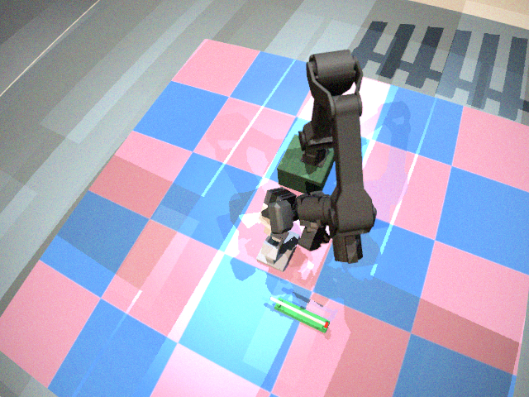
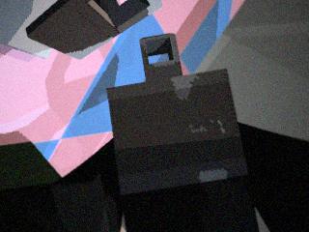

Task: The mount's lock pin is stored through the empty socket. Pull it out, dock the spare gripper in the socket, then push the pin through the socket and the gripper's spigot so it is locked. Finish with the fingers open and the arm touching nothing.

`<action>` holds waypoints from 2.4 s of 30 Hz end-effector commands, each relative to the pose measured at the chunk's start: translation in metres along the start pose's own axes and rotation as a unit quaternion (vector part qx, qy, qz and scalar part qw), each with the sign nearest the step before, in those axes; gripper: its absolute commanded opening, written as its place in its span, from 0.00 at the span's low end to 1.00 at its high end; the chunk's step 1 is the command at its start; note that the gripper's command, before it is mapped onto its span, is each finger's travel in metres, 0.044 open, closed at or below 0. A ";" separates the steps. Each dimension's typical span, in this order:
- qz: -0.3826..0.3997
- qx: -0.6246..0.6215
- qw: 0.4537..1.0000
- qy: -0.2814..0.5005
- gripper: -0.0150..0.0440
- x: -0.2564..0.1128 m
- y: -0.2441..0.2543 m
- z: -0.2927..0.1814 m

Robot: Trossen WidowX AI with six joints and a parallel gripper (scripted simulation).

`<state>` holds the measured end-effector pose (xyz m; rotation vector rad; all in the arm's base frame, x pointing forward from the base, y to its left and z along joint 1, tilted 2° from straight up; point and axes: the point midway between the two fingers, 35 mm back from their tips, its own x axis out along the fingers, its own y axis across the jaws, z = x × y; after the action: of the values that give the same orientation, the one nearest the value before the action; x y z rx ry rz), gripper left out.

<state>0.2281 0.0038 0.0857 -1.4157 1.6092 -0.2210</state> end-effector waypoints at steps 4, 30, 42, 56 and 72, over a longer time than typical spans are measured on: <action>-0.052 -0.115 0.992 0.003 0.25 -0.014 -0.001 -0.005; -0.079 -0.178 0.981 0.005 0.25 -0.008 0.002 0.013; -0.079 -0.177 0.981 0.005 0.25 0.002 0.005 0.029; -0.079 -0.176 0.981 0.005 0.25 0.013 0.010 0.047; -0.073 -0.181 0.981 0.008 0.25 0.017 0.014 0.049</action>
<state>0.2561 0.0149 0.0411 -1.8179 1.6164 -0.0215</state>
